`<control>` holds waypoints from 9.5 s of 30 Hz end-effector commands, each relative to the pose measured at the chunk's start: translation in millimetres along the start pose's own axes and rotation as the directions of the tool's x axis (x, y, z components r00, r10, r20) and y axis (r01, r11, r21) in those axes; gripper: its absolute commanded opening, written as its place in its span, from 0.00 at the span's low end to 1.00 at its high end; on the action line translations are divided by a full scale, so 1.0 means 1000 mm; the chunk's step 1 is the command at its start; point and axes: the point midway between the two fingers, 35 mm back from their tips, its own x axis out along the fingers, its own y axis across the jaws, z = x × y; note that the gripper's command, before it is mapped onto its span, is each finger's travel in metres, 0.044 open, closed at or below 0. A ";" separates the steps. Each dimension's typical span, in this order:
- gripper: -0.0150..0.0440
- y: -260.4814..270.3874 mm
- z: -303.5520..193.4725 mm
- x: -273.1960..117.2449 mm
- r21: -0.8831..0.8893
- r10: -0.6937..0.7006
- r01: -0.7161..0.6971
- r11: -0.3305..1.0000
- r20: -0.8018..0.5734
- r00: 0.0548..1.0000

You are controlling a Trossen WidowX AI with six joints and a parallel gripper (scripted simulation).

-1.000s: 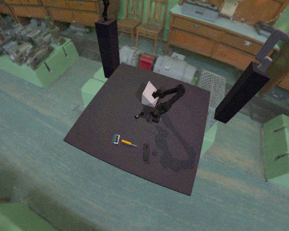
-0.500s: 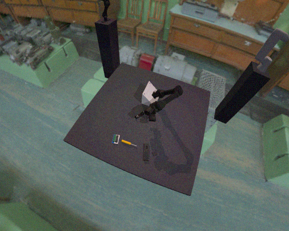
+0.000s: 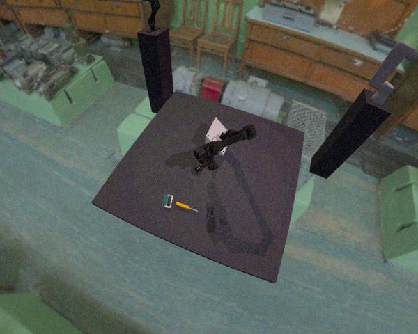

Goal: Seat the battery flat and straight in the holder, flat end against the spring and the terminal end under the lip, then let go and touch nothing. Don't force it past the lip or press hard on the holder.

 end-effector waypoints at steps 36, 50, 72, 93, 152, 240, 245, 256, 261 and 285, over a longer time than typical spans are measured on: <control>0.36 -0.037 0.017 0.038 -0.234 -0.056 -0.012 0.972 -0.285 0.957; 0.36 -0.036 0.021 0.044 -0.217 -0.068 -0.015 0.976 -0.373 0.925; 0.36 -0.035 0.025 0.053 -0.189 -0.078 -0.019 0.982 -0.496 0.865; 0.36 -0.031 0.041 0.055 -0.192 -0.078 -0.016 0.981 -0.469 0.880; 0.36 -0.032 0.041 0.063 -0.213 -0.064 0.007 0.977 -0.266 0.962; 0.53 -0.035 0.016 0.070 -0.234 -0.047 0.028 0.972 -0.077 0.996; 0.53 -0.035 0.017 0.065 -0.234 -0.047 0.028 0.972 -0.077 0.996; 0.53 -0.036 0.017 0.055 -0.236 -0.048 0.028 0.971 -0.077 0.996; 0.57 -0.037 0.016 0.057 -0.227 -0.045 0.025 0.974 -0.086 0.995; 1.00 -0.041 0.017 -0.018 -0.235 -0.050 0.031 0.971 -0.076 0.996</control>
